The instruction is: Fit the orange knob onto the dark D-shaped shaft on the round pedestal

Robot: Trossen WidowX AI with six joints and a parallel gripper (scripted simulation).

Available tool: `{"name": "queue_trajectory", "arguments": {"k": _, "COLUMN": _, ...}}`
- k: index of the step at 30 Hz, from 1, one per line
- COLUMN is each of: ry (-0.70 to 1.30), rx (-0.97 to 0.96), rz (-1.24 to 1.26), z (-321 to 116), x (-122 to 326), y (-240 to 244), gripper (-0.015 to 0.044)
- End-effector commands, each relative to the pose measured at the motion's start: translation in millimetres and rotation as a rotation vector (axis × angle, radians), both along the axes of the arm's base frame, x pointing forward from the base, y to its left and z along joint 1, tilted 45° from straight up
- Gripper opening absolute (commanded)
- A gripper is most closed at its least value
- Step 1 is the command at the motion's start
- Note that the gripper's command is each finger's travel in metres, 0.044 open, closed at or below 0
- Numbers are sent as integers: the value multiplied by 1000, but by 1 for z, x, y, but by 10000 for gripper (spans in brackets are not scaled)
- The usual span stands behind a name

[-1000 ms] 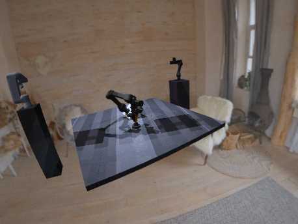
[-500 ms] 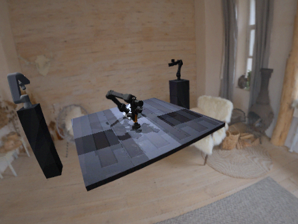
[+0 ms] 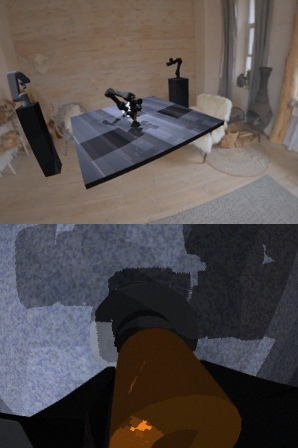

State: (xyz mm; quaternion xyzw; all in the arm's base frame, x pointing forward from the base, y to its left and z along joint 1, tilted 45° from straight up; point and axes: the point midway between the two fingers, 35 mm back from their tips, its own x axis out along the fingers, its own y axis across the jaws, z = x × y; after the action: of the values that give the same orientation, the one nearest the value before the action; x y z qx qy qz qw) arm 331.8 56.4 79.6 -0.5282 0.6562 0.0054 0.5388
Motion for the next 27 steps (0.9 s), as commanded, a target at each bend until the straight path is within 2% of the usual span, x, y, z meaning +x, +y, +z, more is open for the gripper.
{"name": "queue_trajectory", "arguments": {"k": 1, "ry": 30, "rx": -4, "rz": 37, "z": 1, "x": -1, "y": 3, "gripper": 0}}
{"name": "queue_trajectory", "arguments": {"k": 6, "ry": 137, "rx": -26, "rz": 149, "z": -2, "x": -2, "y": 4, "gripper": 0}}
{"name": "queue_trajectory", "arguments": {"k": 27, "ry": 137, "rx": -26, "rz": 149, "z": -3, "x": 0, "y": 0, "gripper": 0}}
